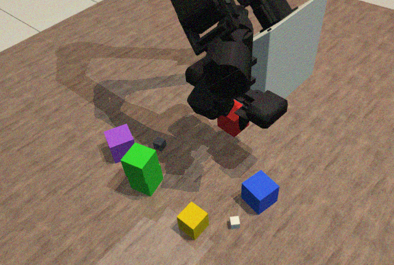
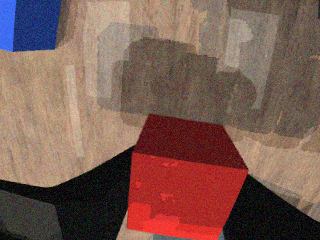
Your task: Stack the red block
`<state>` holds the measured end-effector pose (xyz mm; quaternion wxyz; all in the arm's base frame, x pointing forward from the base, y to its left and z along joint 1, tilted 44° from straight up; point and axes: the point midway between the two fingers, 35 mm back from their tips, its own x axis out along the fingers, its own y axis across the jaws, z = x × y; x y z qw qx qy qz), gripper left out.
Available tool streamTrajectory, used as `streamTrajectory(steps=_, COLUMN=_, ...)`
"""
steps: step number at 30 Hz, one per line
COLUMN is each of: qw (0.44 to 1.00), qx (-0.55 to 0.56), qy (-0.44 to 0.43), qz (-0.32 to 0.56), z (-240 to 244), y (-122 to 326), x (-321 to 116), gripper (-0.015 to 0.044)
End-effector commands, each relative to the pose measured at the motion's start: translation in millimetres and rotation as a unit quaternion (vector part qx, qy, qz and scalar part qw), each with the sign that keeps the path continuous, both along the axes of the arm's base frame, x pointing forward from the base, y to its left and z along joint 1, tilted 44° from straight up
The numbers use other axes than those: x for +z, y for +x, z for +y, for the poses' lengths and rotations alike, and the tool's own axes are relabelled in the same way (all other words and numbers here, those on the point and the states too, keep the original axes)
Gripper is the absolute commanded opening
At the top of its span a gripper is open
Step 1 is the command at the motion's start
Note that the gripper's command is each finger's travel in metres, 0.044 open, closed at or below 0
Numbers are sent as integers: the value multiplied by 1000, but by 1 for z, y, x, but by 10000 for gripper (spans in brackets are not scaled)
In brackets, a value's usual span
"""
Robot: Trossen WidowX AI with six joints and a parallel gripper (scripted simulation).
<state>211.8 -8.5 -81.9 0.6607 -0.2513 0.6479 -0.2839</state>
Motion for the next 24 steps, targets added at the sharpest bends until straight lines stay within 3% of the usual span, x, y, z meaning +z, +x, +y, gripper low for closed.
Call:
streamTrajectory(steps=1, qw=1000, qx=-2, qy=5, qz=-6, z=14, y=3, x=13, gripper=0)
streamTrajectory(steps=15, qw=1000, qx=-2, qy=6, qz=-6, z=55, y=2, x=55, gripper=0)
streamTrajectory(steps=24, qw=1000, qx=-2, qy=7, qz=-6, z=55, y=3, x=56, gripper=0)
